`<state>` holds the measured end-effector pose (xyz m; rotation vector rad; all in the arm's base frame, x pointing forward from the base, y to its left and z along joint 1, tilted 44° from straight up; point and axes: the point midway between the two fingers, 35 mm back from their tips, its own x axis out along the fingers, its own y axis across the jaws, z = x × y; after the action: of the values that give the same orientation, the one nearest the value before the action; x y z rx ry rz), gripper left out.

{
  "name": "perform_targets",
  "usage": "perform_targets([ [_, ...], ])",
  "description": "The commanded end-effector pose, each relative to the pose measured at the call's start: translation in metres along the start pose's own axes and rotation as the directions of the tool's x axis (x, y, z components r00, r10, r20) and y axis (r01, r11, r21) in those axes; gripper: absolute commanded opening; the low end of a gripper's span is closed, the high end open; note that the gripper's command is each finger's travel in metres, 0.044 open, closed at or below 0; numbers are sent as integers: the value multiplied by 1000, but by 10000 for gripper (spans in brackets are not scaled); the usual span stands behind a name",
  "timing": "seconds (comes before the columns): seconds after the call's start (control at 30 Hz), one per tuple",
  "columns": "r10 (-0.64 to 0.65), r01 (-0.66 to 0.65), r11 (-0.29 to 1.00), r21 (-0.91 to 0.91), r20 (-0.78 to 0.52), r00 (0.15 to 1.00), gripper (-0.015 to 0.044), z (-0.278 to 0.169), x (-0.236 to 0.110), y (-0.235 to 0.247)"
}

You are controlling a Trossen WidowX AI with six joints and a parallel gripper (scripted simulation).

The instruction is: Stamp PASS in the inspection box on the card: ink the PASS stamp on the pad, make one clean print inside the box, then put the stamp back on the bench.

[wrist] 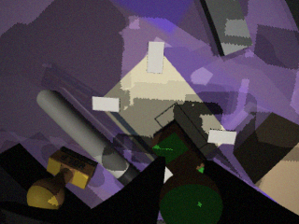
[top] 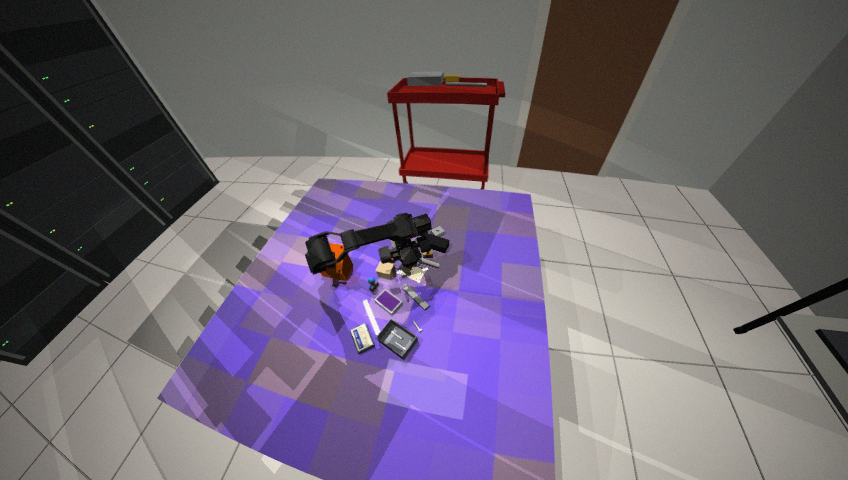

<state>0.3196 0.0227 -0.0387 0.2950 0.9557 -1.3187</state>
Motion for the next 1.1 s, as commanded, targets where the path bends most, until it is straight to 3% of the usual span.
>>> perform_targets([
  [0.0, -3, 3, 1000, -5, 5, 1000, 0, 0, 4, -1],
  [1.07, -3, 3, 1000, -5, 6, 1000, 0, 1, 25, -2],
])
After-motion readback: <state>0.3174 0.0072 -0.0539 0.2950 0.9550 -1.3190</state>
